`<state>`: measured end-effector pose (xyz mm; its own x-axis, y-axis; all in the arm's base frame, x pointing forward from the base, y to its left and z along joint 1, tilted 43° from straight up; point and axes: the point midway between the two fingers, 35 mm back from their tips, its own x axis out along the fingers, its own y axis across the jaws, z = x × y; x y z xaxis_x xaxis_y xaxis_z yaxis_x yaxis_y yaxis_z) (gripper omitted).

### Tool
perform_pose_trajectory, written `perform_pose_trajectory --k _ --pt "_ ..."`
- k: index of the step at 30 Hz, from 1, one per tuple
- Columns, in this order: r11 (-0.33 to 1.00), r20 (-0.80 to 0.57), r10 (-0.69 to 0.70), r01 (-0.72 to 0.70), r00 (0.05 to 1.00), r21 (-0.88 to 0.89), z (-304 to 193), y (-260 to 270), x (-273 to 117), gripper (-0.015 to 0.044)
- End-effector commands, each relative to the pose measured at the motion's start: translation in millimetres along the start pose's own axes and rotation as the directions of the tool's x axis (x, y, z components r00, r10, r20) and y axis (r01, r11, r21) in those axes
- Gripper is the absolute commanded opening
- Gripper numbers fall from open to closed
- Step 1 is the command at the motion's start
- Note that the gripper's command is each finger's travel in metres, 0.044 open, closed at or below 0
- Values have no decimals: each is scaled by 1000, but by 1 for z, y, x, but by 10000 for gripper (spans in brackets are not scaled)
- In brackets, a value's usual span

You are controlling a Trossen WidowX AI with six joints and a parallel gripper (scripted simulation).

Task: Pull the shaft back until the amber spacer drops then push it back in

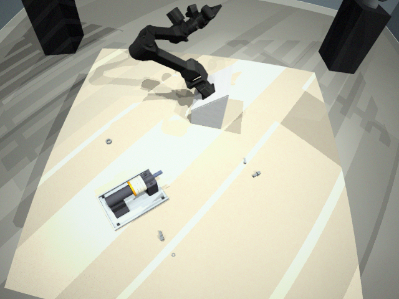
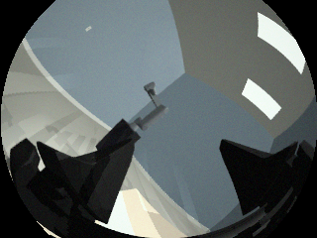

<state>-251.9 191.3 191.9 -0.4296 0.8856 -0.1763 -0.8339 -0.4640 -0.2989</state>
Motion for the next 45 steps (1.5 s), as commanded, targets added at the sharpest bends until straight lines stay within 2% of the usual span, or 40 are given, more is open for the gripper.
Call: perform_pose_trajectory --k 1,5,10,15,21,27,33,39,45 --pt "1000 -3 -8 8 1000 1 -1 -2 1 426" --pt "984 -64 -177 179 982 19 -17 -46 26 440" --pt "905 -162 -415 425 895 25 -47 -119 48 440" --pt "772 -264 -614 636 744 -4 -84 -194 49 440" --pt "552 -374 -786 831 492 -67 -132 -280 23 440" --pt "281 -456 -870 948 186 -148 -179 -354 -33 440" --pt "-6 -508 -850 968 -137 -252 -225 -405 -112 440" --pt "-275 -523 -728 888 -443 -369 -266 -428 -207 440" --pt "-487 -510 -509 721 -693 -493 -304 -420 -306 440"
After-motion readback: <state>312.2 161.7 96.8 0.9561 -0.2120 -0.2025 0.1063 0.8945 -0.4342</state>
